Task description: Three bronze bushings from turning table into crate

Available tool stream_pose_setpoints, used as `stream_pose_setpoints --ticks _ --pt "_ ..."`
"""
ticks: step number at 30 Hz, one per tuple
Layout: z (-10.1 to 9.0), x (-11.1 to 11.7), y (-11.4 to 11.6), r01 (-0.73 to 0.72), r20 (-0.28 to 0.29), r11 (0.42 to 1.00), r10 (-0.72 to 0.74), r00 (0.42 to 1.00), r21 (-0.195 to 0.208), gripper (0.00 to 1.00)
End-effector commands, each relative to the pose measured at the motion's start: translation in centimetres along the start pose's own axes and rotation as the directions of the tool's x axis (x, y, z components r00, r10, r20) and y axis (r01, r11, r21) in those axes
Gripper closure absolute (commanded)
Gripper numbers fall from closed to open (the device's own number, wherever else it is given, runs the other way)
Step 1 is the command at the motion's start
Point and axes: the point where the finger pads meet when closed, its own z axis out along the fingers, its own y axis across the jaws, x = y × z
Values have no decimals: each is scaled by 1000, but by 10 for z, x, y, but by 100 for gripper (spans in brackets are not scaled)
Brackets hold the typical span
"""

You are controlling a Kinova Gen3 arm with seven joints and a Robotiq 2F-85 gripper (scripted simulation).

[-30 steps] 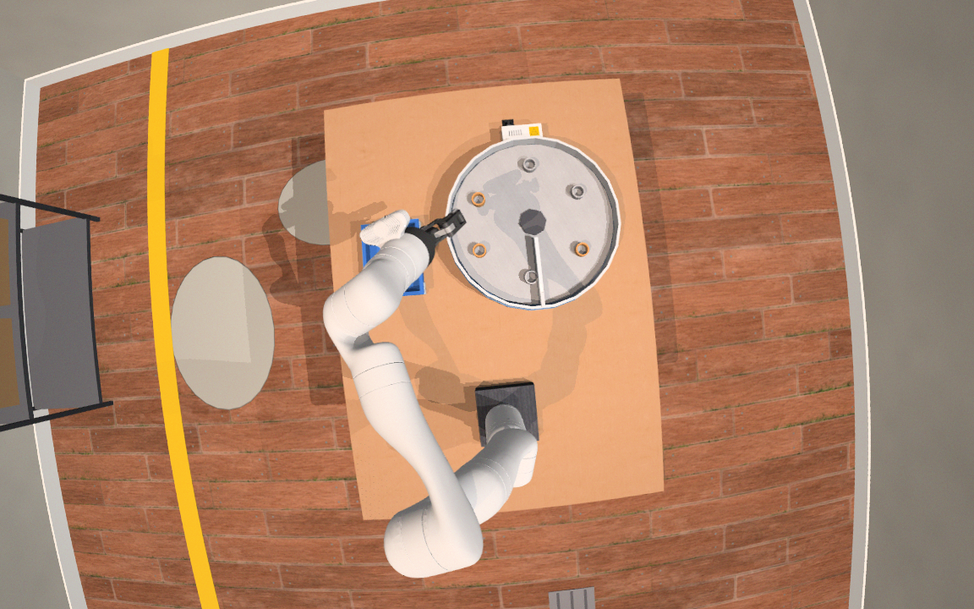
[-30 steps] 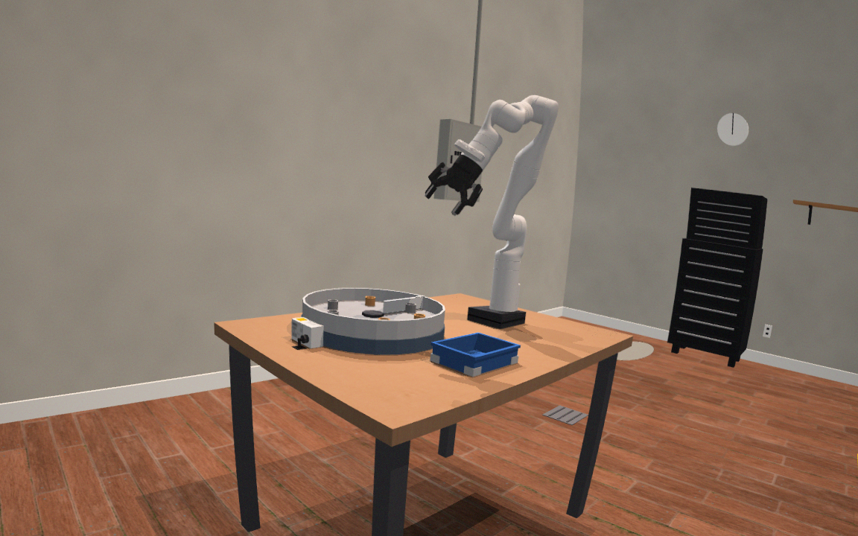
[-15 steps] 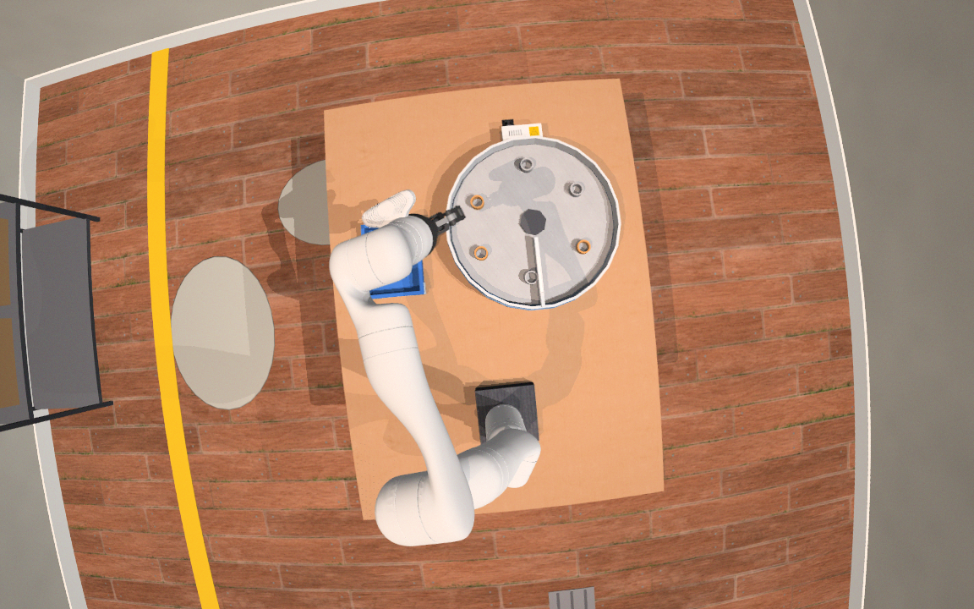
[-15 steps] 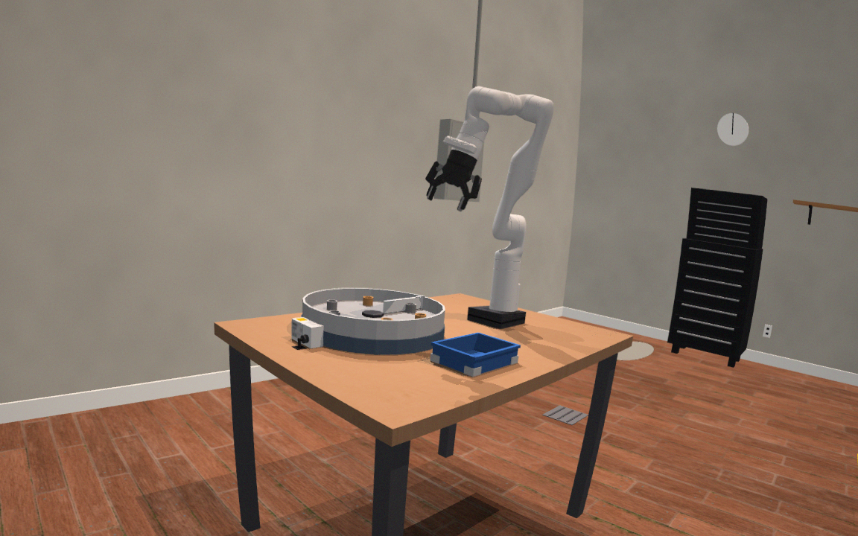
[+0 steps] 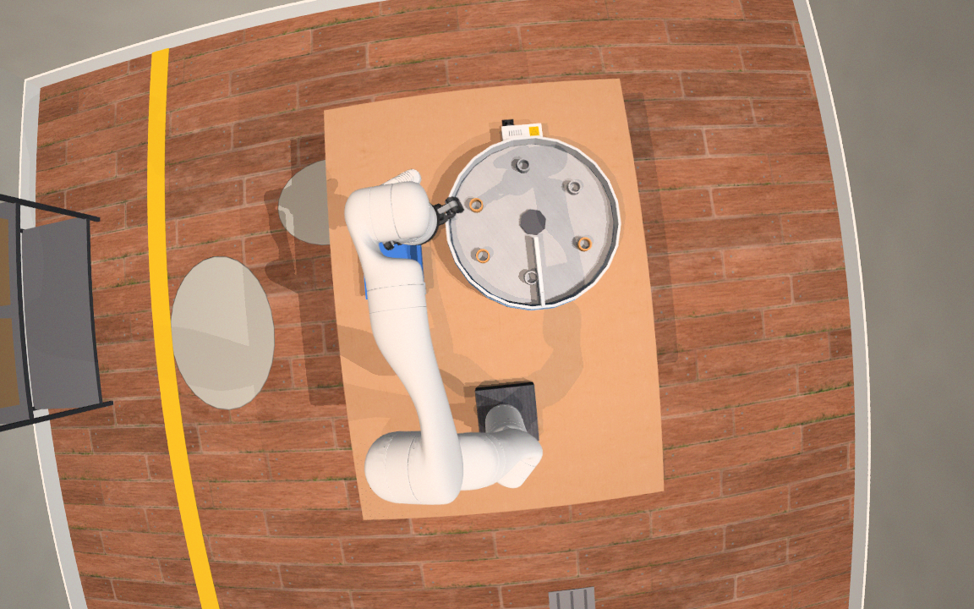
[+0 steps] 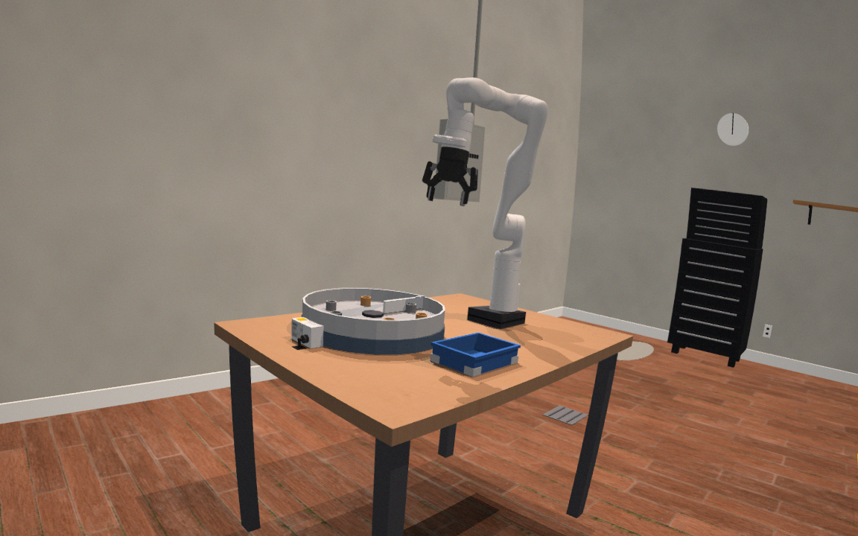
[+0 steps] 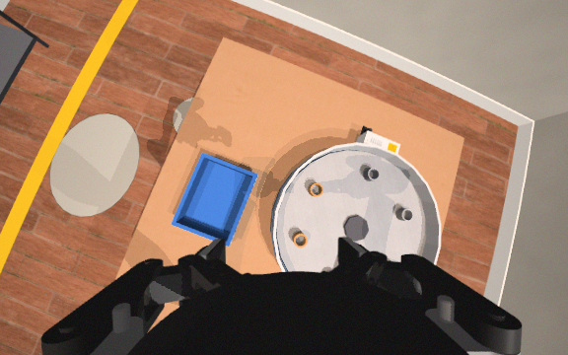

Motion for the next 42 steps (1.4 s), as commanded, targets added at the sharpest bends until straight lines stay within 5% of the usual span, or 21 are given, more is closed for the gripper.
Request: stream_pose_setpoints --ticks 1,11,16,28,33,42 --pt "6 -3 32 -69 78 998 68 995 7 0" --pt "6 -3 32 -69 78 998 68 995 7 0" --pt "7 0 42 -107 91 993 101 991 56 0" --pt "7 0 42 -107 91 993 101 991 56 0" --pt "29 -45 53 -106 90 993 101 991 56 0" --pt "29 -45 53 -106 90 993 101 991 56 0"
